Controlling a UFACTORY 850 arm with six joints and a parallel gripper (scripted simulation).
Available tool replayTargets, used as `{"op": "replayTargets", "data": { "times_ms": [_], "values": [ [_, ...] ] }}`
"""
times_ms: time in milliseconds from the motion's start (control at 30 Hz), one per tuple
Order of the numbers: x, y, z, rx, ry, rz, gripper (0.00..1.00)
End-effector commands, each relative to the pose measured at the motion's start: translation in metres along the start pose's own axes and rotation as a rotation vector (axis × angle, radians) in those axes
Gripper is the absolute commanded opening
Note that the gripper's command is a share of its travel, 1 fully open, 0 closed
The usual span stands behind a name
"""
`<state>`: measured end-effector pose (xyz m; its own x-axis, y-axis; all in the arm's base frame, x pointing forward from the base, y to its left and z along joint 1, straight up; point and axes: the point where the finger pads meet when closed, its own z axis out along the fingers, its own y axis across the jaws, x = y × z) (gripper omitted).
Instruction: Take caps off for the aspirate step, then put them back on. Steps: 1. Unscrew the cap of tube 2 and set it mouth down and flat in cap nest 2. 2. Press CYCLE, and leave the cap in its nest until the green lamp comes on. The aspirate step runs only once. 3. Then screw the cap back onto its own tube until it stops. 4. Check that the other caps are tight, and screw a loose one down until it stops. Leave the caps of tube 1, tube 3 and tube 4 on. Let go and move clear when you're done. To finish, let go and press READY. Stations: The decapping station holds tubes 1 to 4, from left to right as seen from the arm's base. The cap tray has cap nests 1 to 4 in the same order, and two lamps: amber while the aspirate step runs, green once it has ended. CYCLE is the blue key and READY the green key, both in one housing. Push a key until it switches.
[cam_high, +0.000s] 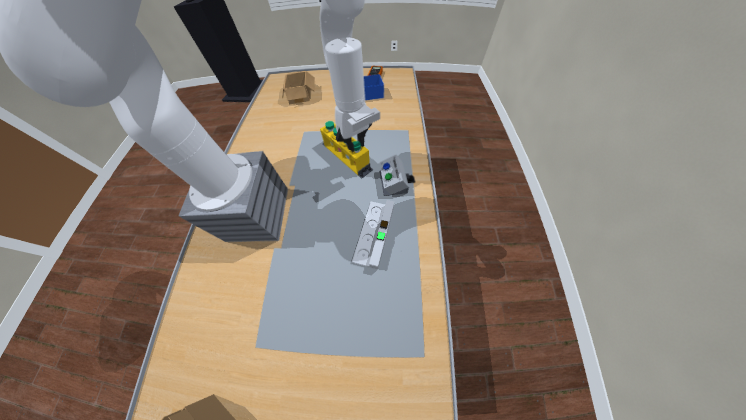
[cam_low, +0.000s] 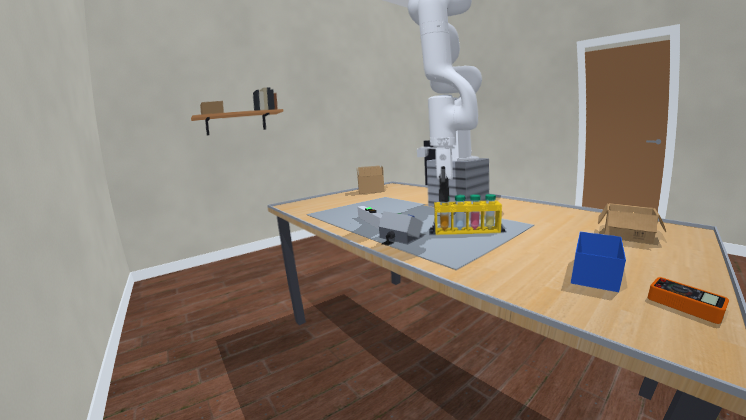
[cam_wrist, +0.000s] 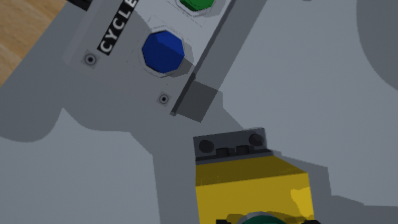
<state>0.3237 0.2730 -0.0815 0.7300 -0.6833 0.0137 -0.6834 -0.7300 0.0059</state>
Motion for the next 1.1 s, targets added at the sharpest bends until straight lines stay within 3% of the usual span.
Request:
{"op": "replayTargets", "data": {
  "times_ms": [0,200,233,633,1067],
  "values": [
    [0.000,-0.001,-0.001,0.005,-0.010,0.052,0.00],
    [0.000,-0.001,-0.001,0.004,-0.010,0.120,0.00],
    [0.000,-0.001,-0.001,0.004,-0.010,0.120,0.46],
    [0.000,-0.001,-0.001,0.004,-0.010,0.120,0.46],
    [0.000,-0.001,-0.037,0.005,-0.011,0.120,0.46]
  ]
}}
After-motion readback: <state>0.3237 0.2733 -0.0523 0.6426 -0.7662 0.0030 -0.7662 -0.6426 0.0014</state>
